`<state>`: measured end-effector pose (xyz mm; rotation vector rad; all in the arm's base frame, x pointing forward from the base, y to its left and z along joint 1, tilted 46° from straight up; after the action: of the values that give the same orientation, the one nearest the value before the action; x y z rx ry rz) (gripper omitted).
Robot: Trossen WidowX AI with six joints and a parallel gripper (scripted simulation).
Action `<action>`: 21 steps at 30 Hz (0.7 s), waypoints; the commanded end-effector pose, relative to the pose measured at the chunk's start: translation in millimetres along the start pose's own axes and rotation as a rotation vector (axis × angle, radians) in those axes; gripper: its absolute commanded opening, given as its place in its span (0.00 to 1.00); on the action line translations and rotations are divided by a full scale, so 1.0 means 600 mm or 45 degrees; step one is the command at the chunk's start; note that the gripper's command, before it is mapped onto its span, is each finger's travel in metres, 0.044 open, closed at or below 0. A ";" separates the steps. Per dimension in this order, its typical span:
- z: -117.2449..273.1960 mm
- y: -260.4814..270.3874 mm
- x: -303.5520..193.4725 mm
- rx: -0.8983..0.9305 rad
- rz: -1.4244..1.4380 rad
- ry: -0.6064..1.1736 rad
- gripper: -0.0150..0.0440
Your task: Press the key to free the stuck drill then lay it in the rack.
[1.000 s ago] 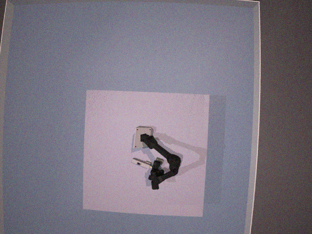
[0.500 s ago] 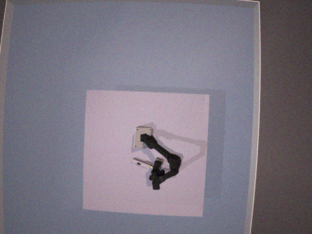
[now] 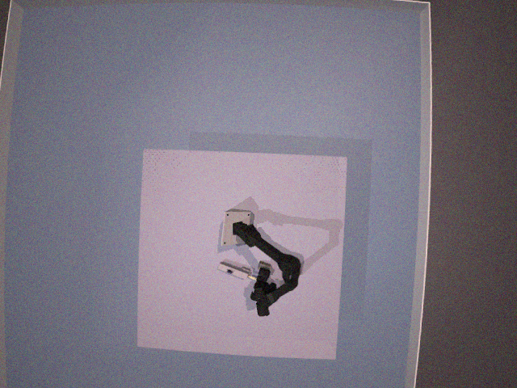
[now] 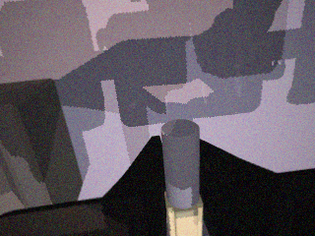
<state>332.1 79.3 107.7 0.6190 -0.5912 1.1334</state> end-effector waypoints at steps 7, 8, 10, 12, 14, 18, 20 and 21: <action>0.003 -0.001 0.025 -0.005 0.000 0.002 0.25; 0.003 -0.001 0.028 -0.005 0.001 0.001 0.25; 0.004 0.000 0.034 -0.005 0.001 0.001 0.25; 0.004 0.000 0.040 -0.005 0.001 0.001 0.25; 0.004 0.000 0.042 -0.005 0.001 0.001 0.25; 0.005 0.000 0.051 -0.005 0.001 0.000 0.25; 0.006 0.000 0.055 -0.005 0.001 0.000 0.25; 0.006 0.000 0.058 -0.005 0.001 0.000 0.25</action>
<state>340.0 95.4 129.3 0.6191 -0.5920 1.1328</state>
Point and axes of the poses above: the point midway between the two fingers, 35 mm back from their tips, its own z axis back along the fingers, its own y axis across the jaws, x = y × z, the point moved 6 cm from there along z, back along the fingers, and after that the axes turned 1 degree about -z, right-handed, at the moved point
